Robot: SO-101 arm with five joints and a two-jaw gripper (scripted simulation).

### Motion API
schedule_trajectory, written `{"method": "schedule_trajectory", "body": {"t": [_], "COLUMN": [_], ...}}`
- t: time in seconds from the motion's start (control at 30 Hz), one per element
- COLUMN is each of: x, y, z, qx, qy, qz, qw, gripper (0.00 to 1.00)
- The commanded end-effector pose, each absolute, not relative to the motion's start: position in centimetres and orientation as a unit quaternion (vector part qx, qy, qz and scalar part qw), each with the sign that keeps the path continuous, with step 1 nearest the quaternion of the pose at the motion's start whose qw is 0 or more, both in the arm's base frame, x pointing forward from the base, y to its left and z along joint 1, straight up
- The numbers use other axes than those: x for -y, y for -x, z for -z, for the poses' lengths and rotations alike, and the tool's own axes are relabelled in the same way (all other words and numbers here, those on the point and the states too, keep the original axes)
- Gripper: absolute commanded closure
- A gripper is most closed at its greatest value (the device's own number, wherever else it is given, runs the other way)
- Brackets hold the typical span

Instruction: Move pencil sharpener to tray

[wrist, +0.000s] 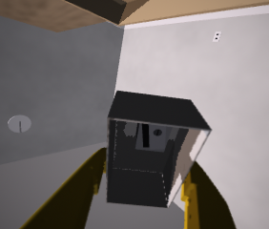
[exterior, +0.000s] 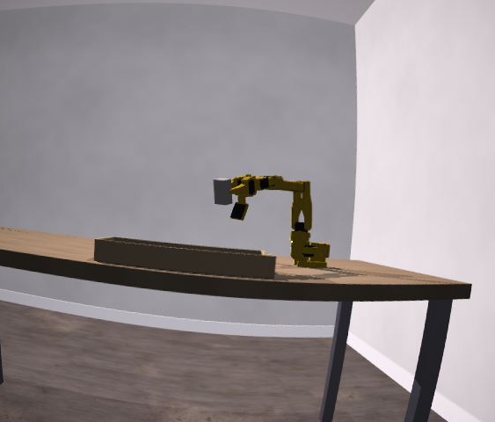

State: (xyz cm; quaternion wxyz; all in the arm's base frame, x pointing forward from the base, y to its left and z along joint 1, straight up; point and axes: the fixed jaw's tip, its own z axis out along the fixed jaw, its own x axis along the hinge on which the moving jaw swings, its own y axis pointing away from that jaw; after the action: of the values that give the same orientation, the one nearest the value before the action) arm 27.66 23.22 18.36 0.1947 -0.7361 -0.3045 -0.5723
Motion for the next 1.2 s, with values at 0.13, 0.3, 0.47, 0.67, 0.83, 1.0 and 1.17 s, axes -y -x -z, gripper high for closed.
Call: {"method": "schedule_trajectory", "body": {"t": [0.13, 0.3, 0.47, 0.67, 0.83, 1.0, 1.17], "x": [-23.59, -23.60, -23.61, -23.61, -23.61, -23.61, -23.61], "y": [-27.54, -27.55, -27.56, -27.56, -27.56, -27.56, -27.56], "z": [-20.38, -20.47, -20.55, -20.57, -20.57, -20.57, -20.57], "qx": [0.295, 0.294, 0.293, 0.293, 0.293, 0.293, 0.293], "qy": [0.711, 0.710, 0.708, 0.708, 0.708, 0.708, 0.708], "qz": [0.602, 0.604, 0.606, 0.606, 0.606, 0.606, 0.606], "qw": [0.212, 0.212, 0.213, 0.213, 0.213, 0.213, 0.213], "gripper": [0.79, 0.79, 0.79, 0.79, 0.79, 0.79, 0.79]}}
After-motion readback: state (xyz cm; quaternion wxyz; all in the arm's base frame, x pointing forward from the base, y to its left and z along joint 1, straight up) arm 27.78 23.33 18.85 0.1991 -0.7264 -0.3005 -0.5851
